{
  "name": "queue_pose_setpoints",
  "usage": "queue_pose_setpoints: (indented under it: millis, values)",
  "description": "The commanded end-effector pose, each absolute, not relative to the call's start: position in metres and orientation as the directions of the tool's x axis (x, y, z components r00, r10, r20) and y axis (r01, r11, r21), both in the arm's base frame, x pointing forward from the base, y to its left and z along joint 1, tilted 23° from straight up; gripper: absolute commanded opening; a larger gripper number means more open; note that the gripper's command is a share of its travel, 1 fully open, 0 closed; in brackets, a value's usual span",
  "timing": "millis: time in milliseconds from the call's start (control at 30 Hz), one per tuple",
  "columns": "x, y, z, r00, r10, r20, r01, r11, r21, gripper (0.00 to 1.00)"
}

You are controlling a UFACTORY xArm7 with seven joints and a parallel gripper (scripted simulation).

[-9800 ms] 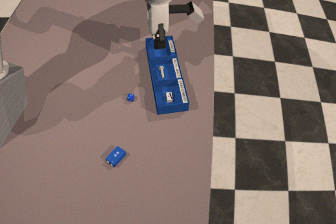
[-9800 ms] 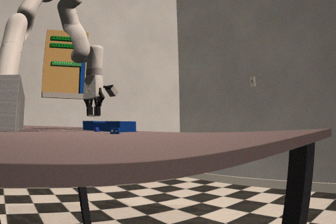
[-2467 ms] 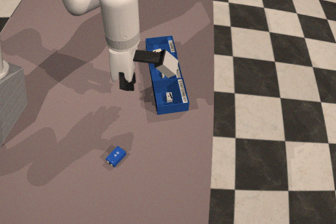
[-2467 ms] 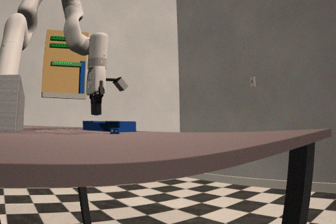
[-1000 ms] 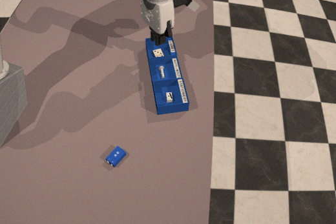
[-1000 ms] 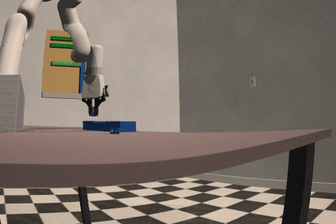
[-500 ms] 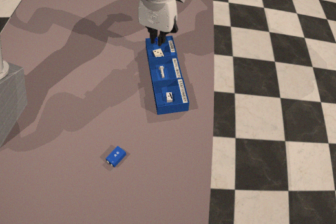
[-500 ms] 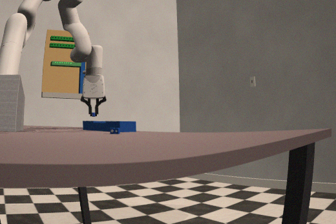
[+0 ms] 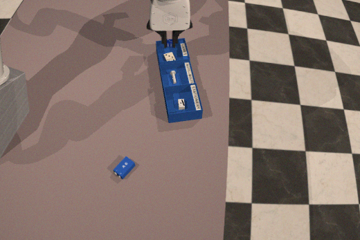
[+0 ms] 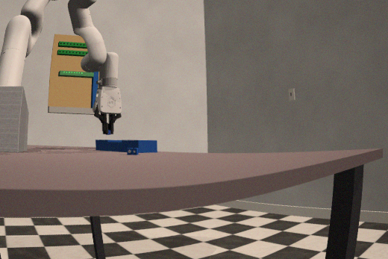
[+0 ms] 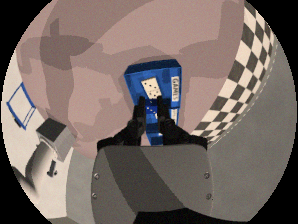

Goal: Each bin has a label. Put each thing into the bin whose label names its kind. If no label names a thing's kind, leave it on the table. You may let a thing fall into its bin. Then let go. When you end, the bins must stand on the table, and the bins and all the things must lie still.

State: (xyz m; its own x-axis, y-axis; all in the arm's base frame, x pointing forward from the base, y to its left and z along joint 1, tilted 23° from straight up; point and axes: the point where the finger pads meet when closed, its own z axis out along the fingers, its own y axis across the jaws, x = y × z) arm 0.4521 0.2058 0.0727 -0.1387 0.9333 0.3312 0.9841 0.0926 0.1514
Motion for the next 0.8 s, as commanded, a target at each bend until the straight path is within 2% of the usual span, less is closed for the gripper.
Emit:
queue_pose_setpoints:
  millis: [0, 767]
  values:
    - [0.454, 0.205, 0.074, -0.252, 0.905, 0.343, 0.961, 0.192, 0.199, 0.0]
    - [0.455, 0.21, 0.061, -0.252, 0.905, 0.343, 0.961, 0.192, 0.199, 0.0]
